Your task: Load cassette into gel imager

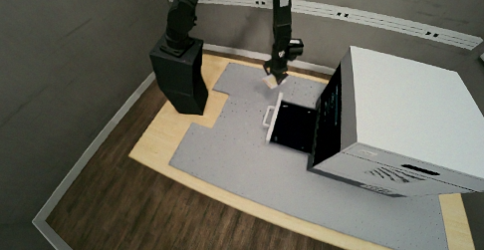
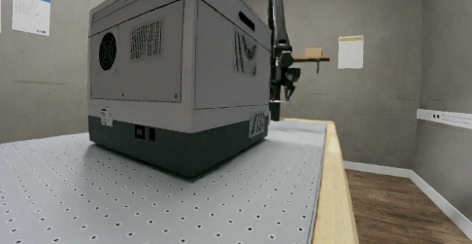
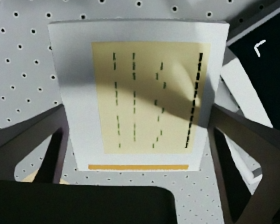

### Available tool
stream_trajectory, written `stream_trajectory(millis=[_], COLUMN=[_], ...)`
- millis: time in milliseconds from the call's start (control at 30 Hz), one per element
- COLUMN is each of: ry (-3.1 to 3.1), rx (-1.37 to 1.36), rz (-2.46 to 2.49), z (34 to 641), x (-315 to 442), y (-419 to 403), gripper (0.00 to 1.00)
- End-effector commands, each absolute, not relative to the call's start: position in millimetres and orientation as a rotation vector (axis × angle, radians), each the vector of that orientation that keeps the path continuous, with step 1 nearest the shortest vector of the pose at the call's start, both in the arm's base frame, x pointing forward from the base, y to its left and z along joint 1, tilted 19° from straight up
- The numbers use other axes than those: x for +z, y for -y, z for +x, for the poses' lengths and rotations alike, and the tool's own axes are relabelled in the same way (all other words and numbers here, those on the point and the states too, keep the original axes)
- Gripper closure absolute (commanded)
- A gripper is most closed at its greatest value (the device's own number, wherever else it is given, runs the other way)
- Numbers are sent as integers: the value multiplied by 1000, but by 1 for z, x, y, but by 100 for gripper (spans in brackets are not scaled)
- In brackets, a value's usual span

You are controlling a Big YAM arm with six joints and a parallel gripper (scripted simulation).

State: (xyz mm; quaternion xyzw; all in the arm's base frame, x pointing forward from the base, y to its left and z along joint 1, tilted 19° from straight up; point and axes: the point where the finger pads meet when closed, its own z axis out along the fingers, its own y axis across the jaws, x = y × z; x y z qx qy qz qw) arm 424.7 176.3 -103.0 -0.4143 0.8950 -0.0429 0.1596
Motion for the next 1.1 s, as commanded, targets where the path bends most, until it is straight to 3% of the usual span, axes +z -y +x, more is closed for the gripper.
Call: stream_trajectory(millis=[0,433,1067], ry=[-2416,-2081,-2048], rx=[-146,-253,-244], rz=[-1395,-1904,-1987], z=[433,461,480], x=[-93,-88,-99], y=[-169,-109,-36], gripper=[22,22,22])
